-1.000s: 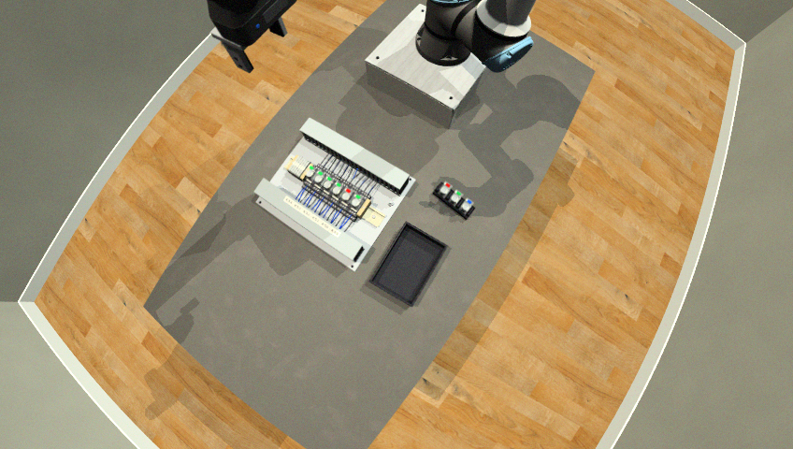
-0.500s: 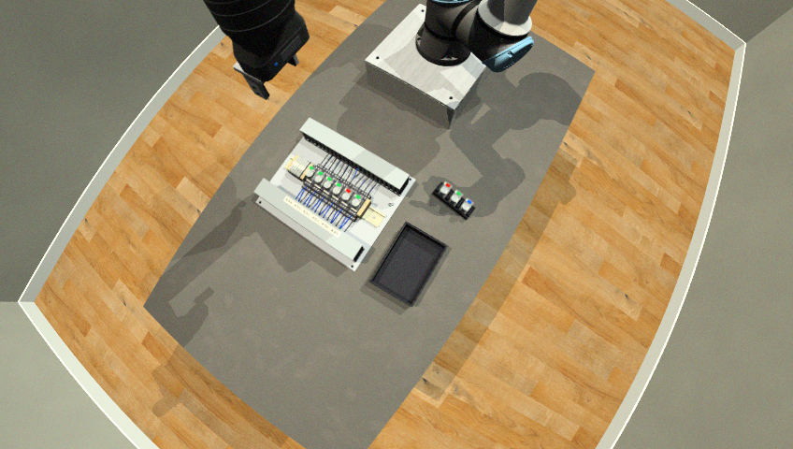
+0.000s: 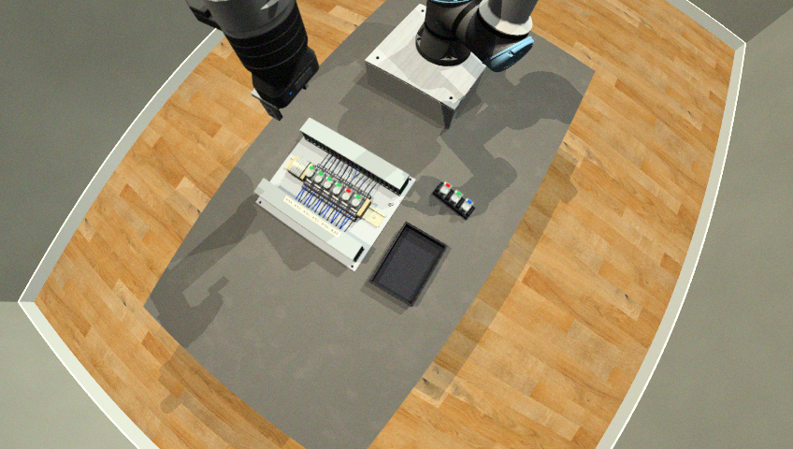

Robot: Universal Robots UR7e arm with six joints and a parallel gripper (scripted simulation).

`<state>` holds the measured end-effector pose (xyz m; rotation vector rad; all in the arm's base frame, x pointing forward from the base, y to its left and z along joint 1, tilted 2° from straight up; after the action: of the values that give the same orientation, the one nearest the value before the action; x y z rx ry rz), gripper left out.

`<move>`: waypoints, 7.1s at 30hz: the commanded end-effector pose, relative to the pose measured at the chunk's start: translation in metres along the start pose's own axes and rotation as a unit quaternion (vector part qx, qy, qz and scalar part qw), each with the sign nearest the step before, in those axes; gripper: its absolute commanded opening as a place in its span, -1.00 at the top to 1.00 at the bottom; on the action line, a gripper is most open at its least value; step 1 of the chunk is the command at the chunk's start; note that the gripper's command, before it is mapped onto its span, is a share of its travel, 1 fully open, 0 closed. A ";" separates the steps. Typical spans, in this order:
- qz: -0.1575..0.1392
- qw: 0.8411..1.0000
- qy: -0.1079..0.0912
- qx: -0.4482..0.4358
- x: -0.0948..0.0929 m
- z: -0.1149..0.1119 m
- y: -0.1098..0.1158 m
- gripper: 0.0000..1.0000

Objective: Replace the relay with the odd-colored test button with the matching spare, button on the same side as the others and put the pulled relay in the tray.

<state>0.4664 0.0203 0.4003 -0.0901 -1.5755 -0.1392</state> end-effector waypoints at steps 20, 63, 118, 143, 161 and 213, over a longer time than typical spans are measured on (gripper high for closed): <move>0.000 1.000 -0.004 0.000 -0.062 -0.001 0.000 -1.00; 0.000 1.000 -0.004 0.000 -0.239 -0.003 0.000 -1.00; 0.000 1.000 -0.004 0.000 -0.229 -0.003 0.000 -1.00; 0.000 1.000 -0.004 0.000 -0.227 -0.003 0.000 -1.00; 0.000 1.000 -0.004 0.000 -0.227 -0.003 0.000 -1.00; 0.000 1.000 -0.004 0.000 -0.325 0.008 0.041 -1.00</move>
<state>0.4695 0.0567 0.1105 -0.0912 -1.5857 -0.1386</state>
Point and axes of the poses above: the point where the finger pads meet when closed, its own x axis back along the fingers, its own z axis across the jaws, y = z × x, the point moved 5 cm from there along x, back along the fingers, and after that the axes turned 15 degrees about -x, right-handed, at the moved point
